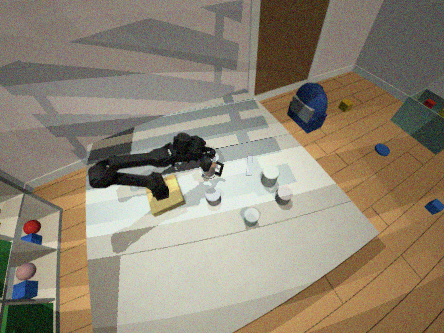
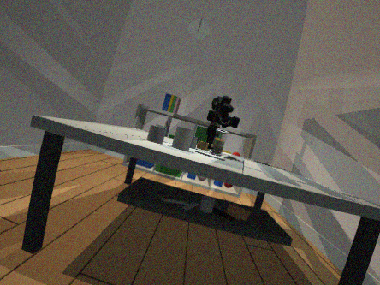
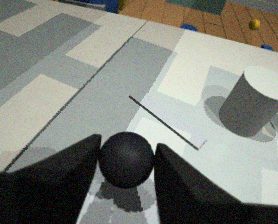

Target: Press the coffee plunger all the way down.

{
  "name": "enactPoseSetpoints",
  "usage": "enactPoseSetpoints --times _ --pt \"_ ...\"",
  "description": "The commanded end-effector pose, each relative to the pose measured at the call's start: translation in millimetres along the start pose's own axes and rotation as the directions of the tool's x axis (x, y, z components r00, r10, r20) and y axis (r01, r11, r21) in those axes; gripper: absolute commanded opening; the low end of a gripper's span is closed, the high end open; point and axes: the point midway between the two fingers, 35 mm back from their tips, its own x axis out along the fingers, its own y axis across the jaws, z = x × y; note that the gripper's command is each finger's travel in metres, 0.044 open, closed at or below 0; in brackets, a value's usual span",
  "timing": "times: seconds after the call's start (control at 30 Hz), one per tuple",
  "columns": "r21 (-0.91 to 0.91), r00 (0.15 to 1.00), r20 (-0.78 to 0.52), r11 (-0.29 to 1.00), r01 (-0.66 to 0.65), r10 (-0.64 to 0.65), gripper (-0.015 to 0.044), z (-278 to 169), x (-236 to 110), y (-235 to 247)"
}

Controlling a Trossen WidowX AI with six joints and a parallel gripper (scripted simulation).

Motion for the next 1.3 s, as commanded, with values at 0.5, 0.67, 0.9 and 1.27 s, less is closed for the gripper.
enactPoseSetpoints --times 0.5,0.67,0.9,1.27 --pt "0.0 1.0 -0.002 1.0 0.0 0.0 0.0433 -1 0 0" --pt "-0.005 1.0 0.005 1.0 -0.005 0.005 0.044 3 -2 2" --pt "-0.009 1.0 -0.017 1.0 -0.004 0.003 0.044 33 -48 4" --pt "-0.009 1.0 -0.031 1.0 -0.007 0.006 0.044 40 -80 5"
